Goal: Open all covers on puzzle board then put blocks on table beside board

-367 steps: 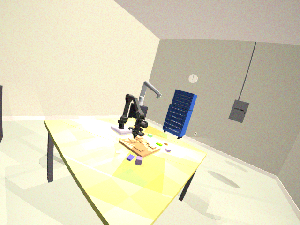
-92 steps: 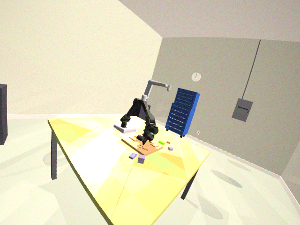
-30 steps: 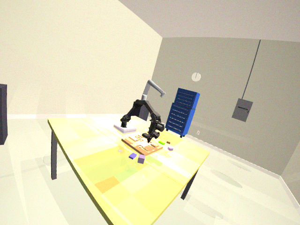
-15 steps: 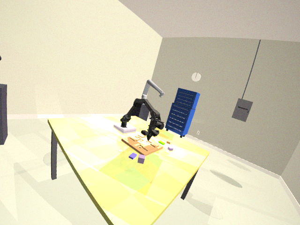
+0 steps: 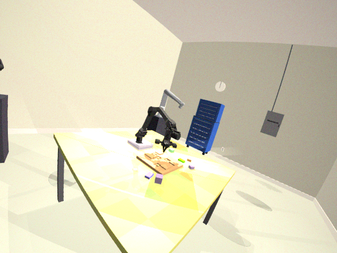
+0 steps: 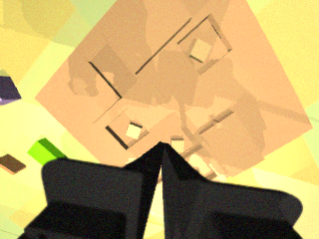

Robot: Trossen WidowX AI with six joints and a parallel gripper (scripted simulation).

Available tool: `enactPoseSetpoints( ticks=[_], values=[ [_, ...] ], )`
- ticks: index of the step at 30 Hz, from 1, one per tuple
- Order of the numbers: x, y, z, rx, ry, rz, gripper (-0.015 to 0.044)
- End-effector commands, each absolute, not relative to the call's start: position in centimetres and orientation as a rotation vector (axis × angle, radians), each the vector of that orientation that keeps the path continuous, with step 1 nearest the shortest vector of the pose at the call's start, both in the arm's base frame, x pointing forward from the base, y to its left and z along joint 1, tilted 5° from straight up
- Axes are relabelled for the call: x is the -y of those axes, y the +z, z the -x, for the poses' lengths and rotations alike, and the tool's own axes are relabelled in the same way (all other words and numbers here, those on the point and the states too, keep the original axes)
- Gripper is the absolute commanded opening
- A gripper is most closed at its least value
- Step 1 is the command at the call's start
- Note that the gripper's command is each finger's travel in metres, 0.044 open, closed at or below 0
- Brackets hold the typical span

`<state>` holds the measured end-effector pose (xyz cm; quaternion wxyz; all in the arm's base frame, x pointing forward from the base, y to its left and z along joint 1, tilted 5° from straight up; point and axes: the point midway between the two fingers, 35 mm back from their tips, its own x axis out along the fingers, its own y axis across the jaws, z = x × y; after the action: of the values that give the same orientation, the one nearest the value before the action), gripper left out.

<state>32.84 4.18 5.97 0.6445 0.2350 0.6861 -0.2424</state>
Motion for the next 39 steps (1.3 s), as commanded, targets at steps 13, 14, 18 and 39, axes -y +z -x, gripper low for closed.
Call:
enactPoseSetpoints(
  ticks=[13, 14, 18, 39],
  values=[
    [-5.0, 5.9, -22.3, -1.198, -1.357, -1.292, 0.0],
    [-5.0, 5.8, -21.8, -1.175, -1.389, -1.321, 0.0],
    [-5.0, 5.7, -21.5, -1.157, -1.414, -1.344, 0.0],
    [-4.9, 1.8, -21.4, -1.157, -1.414, -1.344, 0.0]
  ],
)
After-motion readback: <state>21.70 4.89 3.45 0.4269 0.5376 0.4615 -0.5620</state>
